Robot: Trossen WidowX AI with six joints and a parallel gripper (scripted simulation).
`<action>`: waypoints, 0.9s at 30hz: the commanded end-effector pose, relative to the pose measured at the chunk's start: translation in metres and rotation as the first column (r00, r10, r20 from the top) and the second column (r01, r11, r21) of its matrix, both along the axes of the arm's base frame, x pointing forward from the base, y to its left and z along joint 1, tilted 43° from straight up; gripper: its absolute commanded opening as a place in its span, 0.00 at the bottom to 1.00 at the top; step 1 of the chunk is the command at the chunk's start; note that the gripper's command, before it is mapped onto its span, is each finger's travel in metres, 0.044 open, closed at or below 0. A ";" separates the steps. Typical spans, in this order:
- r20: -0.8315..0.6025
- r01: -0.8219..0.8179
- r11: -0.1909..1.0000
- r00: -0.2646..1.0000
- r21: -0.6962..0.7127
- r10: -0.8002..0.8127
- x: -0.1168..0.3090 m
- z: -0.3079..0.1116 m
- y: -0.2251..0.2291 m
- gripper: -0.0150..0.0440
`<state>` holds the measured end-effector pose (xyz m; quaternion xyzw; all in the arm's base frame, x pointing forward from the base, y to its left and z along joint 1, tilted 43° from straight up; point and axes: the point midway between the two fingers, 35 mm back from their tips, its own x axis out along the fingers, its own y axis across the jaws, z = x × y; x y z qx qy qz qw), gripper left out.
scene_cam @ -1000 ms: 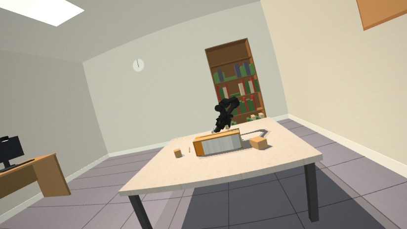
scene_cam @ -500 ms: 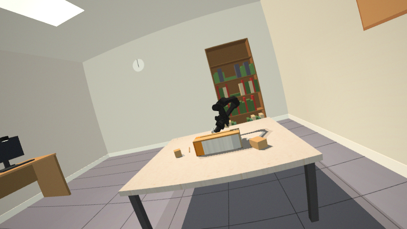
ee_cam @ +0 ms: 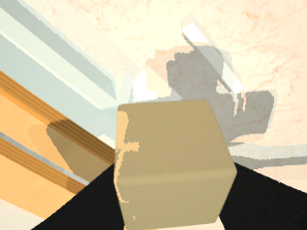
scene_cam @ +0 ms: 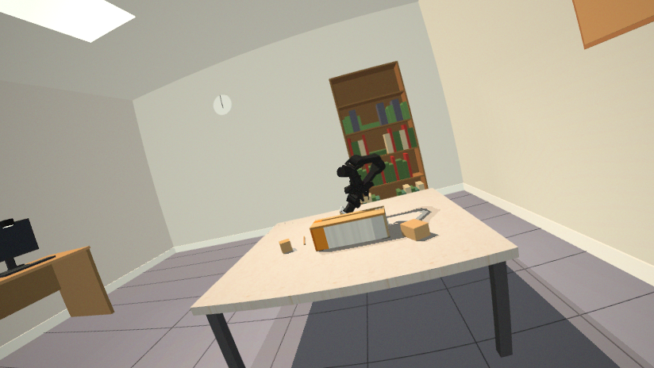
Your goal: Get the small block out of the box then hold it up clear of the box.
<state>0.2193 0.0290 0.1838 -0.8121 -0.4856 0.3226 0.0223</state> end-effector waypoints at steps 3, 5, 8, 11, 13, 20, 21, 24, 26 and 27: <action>-0.190 0.149 0.984 0.973 0.096 -0.129 0.001 0.005 -0.006 0.25; -0.235 0.184 0.976 0.960 0.113 -0.154 0.002 0.005 -0.007 0.25; -0.241 0.189 0.975 0.958 0.115 -0.157 0.002 0.006 -0.007 0.25; -0.241 0.189 0.975 0.958 0.115 -0.157 0.002 0.006 -0.007 0.25; -0.241 0.189 0.975 0.958 0.115 -0.157 0.002 0.006 -0.007 0.25; -0.241 0.189 0.975 0.958 0.115 -0.157 0.002 0.006 -0.007 0.25; -0.241 0.189 0.975 0.958 0.115 -0.157 0.002 0.006 -0.007 0.25; -0.241 0.189 0.975 0.958 0.115 -0.157 0.002 0.006 -0.007 0.25; -0.241 0.189 0.975 0.958 0.115 -0.157 0.002 0.006 -0.007 0.25; -0.241 0.189 0.975 0.958 0.115 -0.157 0.002 0.006 -0.007 0.25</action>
